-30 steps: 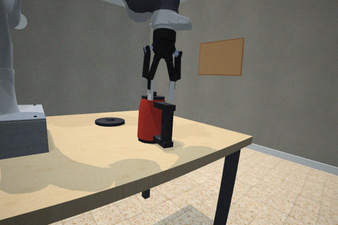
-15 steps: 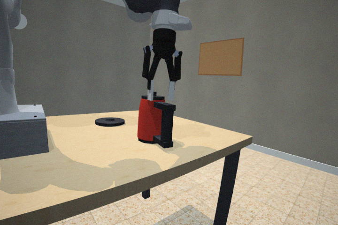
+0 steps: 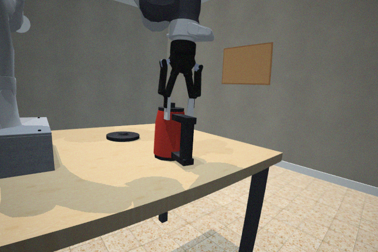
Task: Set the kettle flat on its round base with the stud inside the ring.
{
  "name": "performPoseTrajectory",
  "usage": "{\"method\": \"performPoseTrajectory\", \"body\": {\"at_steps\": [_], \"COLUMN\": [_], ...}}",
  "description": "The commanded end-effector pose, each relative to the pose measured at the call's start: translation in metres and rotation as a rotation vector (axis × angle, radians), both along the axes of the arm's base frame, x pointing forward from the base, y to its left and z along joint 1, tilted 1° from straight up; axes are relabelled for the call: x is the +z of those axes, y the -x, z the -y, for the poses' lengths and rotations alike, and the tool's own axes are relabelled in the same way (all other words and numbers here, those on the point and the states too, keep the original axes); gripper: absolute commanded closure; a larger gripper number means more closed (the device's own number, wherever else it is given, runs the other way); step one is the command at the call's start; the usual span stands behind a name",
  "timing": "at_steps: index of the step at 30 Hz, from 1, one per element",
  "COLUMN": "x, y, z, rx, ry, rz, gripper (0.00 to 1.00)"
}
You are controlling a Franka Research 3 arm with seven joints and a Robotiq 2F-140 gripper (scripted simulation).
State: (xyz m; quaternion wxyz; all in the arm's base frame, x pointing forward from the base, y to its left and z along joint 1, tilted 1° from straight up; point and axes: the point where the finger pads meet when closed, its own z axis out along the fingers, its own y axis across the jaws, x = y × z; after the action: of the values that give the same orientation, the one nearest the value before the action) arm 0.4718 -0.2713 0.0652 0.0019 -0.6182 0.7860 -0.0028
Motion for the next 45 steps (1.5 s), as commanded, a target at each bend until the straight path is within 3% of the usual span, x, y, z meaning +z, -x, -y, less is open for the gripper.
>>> {"method": "performPoseTrajectory", "body": {"at_steps": [1,15,45], "x": [-0.009,-0.026,-0.026], "y": [-0.003,-0.003,-0.003], "z": [0.001,0.001,0.001], "rx": [0.005,0.005,0.005], "ry": [0.002,0.002,0.002], "rz": [0.01,0.01,0.01], "gripper": [0.53,0.53,0.53]}}
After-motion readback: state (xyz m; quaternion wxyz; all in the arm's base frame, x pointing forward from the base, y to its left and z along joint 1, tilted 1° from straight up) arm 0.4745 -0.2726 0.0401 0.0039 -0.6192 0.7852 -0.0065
